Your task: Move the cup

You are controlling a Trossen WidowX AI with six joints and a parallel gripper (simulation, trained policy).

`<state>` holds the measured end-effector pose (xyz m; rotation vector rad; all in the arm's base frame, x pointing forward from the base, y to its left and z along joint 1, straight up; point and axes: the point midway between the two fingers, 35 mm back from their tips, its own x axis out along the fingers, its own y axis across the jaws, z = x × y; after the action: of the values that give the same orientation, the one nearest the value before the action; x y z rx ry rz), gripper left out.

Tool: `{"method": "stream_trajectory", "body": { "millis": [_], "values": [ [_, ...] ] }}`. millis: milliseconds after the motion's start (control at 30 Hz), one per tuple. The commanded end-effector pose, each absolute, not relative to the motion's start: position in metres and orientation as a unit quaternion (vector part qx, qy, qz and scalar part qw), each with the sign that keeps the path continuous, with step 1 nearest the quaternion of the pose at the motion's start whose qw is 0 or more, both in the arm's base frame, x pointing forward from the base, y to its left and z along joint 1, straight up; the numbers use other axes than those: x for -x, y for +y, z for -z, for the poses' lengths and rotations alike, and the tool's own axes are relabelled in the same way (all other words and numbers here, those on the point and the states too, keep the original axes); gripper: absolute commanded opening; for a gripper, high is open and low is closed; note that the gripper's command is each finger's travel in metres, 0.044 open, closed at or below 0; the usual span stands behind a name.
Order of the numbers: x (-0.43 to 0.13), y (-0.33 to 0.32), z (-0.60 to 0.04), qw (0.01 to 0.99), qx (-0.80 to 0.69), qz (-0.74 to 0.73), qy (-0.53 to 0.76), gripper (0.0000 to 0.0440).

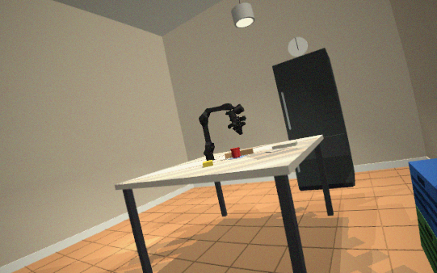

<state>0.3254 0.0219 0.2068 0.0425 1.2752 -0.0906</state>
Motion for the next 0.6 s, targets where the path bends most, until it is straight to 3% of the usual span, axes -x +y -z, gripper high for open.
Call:
{"method": "stream_trajectory", "body": {
  "millis": [0, 567],
  "values": [
    [-0.325, 0.016, -0.198, 0.785, -0.005, 0.044, 0.618, 0.0104],
    [-0.316, -0.018, -0.164, 0.717, 0.037, 0.039, 0.695, 0.0118]
  ]
}}
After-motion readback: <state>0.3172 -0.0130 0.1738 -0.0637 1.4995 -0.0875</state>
